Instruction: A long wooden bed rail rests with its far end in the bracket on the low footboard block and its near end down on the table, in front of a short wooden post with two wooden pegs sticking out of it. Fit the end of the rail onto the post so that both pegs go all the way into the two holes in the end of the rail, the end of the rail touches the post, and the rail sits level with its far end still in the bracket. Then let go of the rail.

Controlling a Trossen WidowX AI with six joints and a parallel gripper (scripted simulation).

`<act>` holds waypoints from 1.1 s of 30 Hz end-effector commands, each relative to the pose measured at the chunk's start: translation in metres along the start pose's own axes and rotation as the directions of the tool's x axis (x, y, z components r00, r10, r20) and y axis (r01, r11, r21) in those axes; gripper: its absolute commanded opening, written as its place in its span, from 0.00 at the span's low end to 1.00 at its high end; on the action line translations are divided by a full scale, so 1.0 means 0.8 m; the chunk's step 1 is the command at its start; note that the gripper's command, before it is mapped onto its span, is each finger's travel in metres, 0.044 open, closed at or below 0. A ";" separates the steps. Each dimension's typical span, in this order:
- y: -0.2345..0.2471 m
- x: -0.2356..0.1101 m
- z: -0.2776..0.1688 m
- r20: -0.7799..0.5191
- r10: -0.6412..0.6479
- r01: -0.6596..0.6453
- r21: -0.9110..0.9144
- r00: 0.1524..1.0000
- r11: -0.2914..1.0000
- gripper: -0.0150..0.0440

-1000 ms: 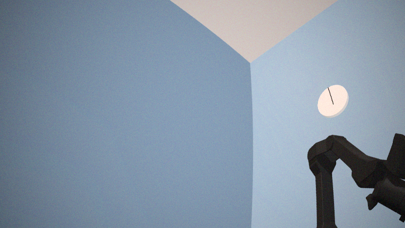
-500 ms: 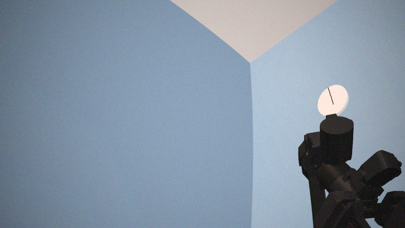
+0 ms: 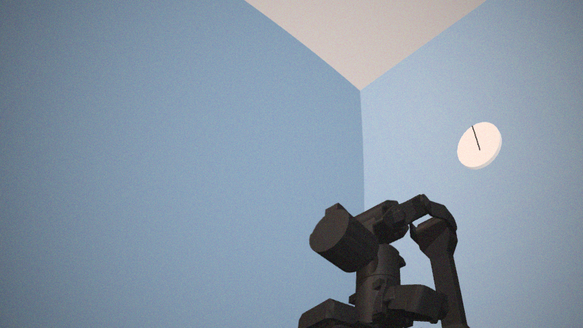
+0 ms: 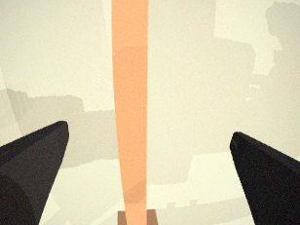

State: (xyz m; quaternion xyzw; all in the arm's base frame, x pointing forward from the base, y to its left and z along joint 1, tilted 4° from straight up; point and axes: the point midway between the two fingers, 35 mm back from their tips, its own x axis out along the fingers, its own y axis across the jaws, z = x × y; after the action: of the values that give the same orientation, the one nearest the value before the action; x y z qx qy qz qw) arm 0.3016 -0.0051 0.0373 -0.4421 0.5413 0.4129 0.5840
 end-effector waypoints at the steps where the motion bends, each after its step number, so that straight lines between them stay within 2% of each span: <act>1: 0.005 -0.005 -0.055 -0.088 0.064 -0.071 -0.082 0.994 0.994 1.00; 10: 0.005 -0.003 -0.055 -0.088 0.064 -0.071 -0.082 0.994 0.994 1.00; 33: 0.006 0.043 -0.059 -0.089 0.064 -0.071 -0.082 0.994 0.994 1.00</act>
State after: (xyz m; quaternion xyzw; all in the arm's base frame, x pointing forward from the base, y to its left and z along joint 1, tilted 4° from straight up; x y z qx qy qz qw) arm 0.2894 -0.0480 0.0098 -0.4654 0.5594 0.4329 0.5320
